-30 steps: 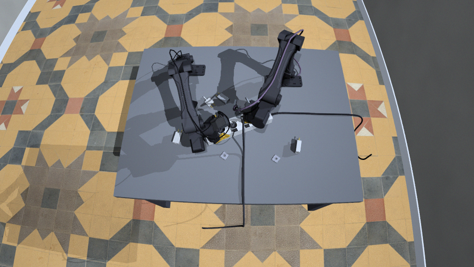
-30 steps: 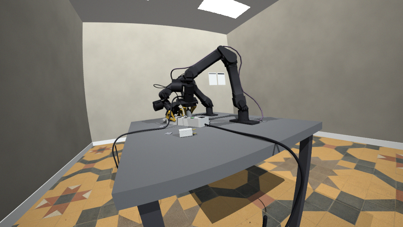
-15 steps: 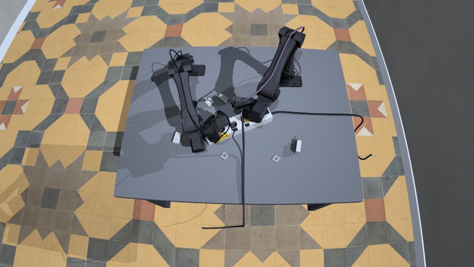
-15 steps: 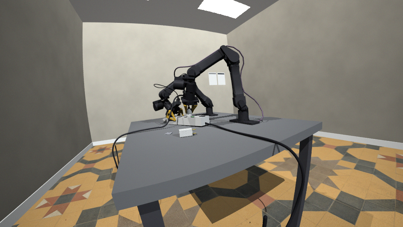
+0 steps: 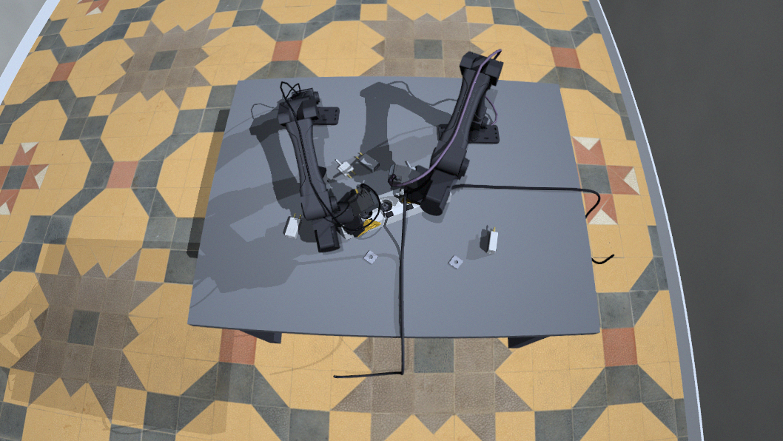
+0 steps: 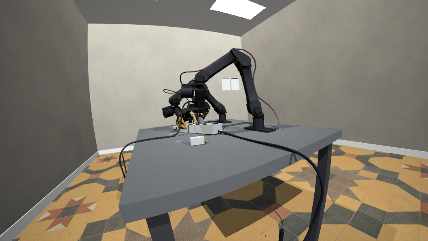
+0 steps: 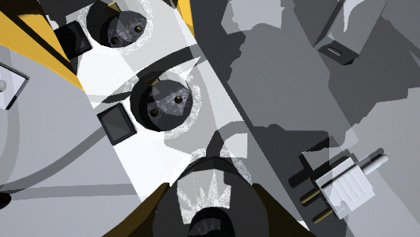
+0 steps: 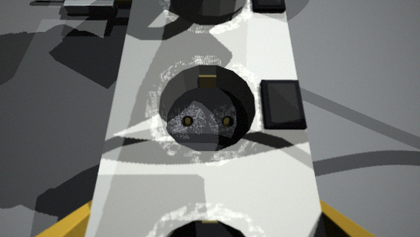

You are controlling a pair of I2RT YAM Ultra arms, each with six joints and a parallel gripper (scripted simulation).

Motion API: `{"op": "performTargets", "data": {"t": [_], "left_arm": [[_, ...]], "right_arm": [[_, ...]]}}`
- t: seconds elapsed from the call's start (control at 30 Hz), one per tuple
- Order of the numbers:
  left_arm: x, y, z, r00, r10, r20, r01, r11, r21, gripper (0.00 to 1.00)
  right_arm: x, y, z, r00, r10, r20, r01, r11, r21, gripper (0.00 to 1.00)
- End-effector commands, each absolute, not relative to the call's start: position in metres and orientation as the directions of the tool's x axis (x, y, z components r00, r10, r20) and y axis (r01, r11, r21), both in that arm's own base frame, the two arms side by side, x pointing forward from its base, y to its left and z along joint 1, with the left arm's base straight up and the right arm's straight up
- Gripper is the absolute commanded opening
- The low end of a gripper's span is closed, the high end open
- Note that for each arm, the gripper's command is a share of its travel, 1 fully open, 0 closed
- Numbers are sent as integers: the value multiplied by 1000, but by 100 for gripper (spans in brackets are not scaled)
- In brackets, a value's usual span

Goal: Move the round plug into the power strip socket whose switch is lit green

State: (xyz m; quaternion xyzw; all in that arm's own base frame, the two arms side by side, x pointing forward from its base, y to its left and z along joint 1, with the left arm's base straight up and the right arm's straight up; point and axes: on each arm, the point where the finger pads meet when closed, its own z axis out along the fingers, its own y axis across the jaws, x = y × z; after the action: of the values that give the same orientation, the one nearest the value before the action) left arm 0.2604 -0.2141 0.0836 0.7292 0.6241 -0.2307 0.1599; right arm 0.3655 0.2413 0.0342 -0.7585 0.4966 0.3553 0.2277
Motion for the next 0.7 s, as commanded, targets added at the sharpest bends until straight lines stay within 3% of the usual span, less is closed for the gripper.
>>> {"op": "performTargets", "data": {"t": [0.0,0.17,0.57,0.67], "left_arm": [[272,-246,137,231,741,-630,972,-197,125,33],[274,-250,139,326,785,-527,939,-205,275,33],[276,-243,140,142,712,-687,982,-191,6,33],[274,-244,141,175,722,-669,980,-192,49,33]], "right_arm": [[361,218,-28,276,-723,-634,-901,-424,91,73],[361,218,-26,277,-720,-636,-902,-424,88,73],[361,218,-28,277,-723,-633,-901,-424,90,73],[361,218,-28,277,-723,-633,-901,-424,90,73]]}}
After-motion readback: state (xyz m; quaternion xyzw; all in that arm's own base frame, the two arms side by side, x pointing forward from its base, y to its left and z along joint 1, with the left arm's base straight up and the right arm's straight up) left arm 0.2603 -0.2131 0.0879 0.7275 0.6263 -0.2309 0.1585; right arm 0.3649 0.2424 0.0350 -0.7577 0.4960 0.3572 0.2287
